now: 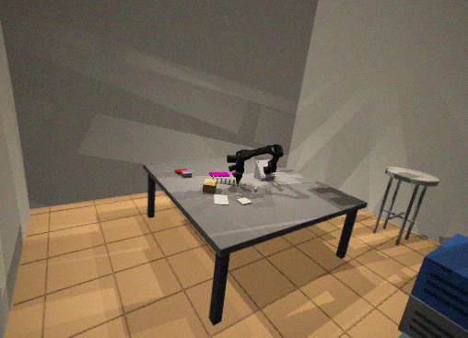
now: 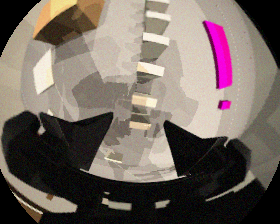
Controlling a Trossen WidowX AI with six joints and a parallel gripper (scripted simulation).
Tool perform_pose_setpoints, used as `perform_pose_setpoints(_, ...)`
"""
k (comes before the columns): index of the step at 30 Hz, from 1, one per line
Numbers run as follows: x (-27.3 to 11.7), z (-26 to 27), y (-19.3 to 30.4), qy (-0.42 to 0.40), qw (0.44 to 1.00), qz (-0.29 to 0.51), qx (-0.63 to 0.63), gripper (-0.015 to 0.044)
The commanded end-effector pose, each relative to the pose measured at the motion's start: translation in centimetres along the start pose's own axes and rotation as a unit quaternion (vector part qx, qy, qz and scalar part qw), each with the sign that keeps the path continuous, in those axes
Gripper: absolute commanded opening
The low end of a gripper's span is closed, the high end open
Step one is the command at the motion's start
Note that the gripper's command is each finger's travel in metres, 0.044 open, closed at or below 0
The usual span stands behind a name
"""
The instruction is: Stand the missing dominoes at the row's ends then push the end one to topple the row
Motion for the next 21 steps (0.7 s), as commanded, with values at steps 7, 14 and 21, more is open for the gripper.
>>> perform_pose_setpoints(7, -8.0, 0.3, -0.7, 0.000, 1.000, -0.009, 0.002, 0.0440)
perform_pose_setpoints(14, -13.2, -0.1, 0.0, -0.003, 1.000, -0.009, 0.001, 0.0440)
perform_pose_setpoints(21, -11.3, 2.2, 3.2, 0.004, 0.985, -0.012, -0.171, 0.0440)
Point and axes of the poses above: the point midway between the two fingers, 35 mm back from their tips, its own x axis out along the fingers, its own z axis across the jaws, y = z × x, the point moved 1 cm from there along -x, back along the fingers, and after that the axes turned 6 degrees about x, right-handed, at the moved point
